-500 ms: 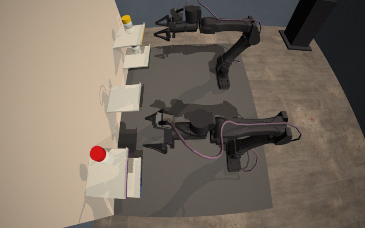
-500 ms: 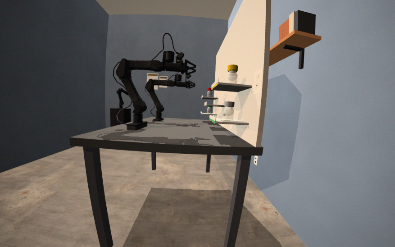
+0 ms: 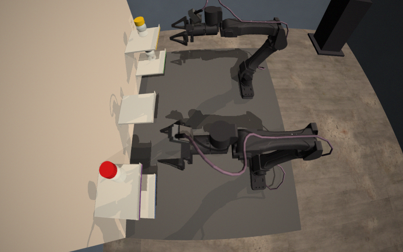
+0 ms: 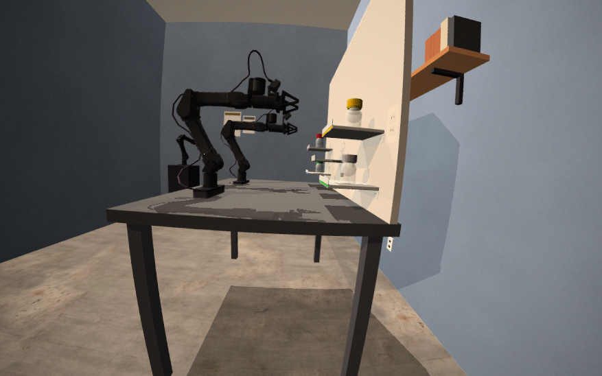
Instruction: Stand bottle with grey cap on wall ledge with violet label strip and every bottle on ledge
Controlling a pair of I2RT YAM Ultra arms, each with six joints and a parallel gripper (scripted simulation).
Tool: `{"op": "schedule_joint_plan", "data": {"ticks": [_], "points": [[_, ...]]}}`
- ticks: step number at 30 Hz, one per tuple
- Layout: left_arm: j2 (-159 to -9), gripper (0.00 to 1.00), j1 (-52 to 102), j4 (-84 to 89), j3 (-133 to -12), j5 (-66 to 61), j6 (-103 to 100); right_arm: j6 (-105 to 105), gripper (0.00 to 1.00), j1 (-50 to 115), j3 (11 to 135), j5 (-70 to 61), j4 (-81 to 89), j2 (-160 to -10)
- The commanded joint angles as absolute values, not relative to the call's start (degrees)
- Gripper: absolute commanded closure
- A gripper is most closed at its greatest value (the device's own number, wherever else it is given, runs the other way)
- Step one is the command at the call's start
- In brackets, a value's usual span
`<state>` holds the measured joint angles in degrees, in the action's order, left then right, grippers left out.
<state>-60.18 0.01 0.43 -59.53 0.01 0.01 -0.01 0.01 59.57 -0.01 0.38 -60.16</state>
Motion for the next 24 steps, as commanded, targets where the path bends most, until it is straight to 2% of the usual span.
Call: {"op": "schedule_joint_plan", "data": {"ticks": [1,9,17,24], "points": [[-59.65,0.0,0.0,0.53,-60.22,0.0,0.0,0.02,0.0,0.0,60.52,0.0,0.24,-59.63],[-59.79,0.0,-3.78,-2.16,-61.99,-5.05,3.36,2.04,0.0,-4.38,62.39,-7.06,6.39,-60.98],[-61.41,0.0,-12.6,-4.22,-66.03,-9.84,4.65,1.83,0.0,-21.55,73.48,-17.24,15.45,-67.21],[-62.02,0.0,-14.27,-3.67,-66.99,-9.87,4.49,1.28,0.0,-28.04,80.71,-20.68,19.96,-72.03]]}}
